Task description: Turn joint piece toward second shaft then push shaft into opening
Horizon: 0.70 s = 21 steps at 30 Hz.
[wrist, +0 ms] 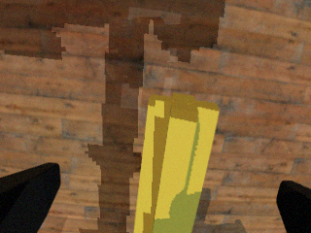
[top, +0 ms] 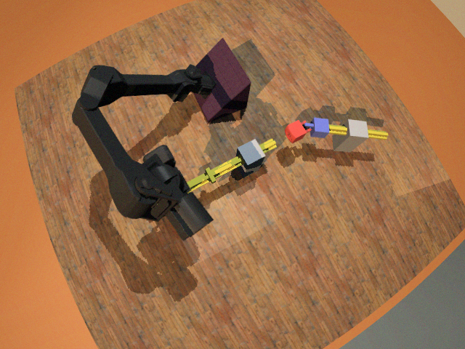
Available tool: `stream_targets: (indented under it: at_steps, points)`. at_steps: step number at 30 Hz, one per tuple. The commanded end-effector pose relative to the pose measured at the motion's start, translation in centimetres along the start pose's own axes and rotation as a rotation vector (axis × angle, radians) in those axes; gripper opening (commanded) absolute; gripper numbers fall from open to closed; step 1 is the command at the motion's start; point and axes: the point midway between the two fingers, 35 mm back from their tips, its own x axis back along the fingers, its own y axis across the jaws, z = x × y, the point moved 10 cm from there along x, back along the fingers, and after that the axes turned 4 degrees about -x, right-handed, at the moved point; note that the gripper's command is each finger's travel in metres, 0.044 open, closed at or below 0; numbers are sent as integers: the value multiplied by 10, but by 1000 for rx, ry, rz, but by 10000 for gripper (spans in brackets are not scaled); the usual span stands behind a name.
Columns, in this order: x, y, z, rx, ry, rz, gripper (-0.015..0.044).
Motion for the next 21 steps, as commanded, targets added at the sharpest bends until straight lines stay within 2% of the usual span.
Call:
stream_targets:
  at_steps: [1,21]
  points:
    - [-7,3,5,-65,-44,23,440]
    - [-30,3,4,-61,-45,30,440]
